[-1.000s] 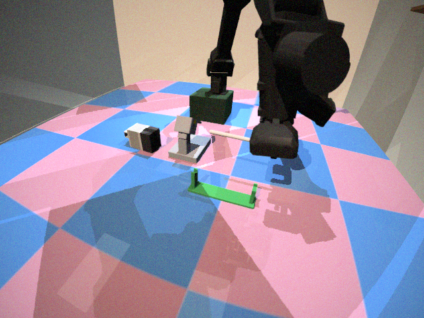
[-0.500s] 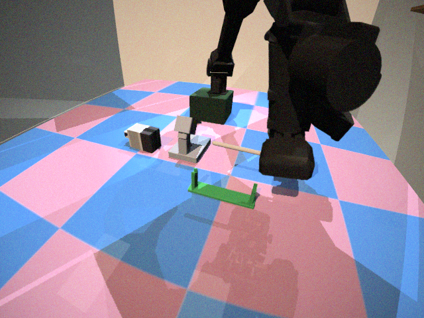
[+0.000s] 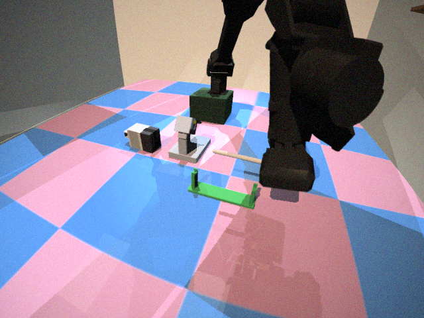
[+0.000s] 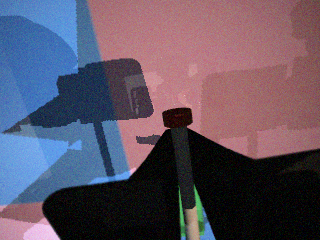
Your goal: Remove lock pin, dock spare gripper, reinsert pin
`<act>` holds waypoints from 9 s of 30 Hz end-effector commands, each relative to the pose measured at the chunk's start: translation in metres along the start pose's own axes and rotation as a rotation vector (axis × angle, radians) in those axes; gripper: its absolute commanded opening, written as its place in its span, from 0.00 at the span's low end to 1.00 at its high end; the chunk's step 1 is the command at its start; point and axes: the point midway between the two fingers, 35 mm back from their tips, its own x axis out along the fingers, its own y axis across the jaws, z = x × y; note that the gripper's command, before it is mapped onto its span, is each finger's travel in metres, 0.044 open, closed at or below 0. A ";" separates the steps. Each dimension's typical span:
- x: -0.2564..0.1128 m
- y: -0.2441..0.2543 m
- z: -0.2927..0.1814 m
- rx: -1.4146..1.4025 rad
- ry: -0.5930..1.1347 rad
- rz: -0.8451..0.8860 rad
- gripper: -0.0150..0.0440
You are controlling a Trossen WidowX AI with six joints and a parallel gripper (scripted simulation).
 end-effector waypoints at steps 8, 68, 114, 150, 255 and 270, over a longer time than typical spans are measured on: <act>0.015 -0.001 -0.003 0.002 -0.001 -0.001 0.25; 0.025 0.005 -0.008 0.006 0.013 0.025 0.59; -0.032 0.003 -0.060 -0.020 0.037 -0.092 0.56; 0.039 -0.003 -0.073 -0.020 0.037 -0.092 0.56; 0.040 -0.005 -0.134 -0.012 0.052 -0.045 0.25; 0.044 -0.004 -0.135 -0.015 0.052 -0.048 0.25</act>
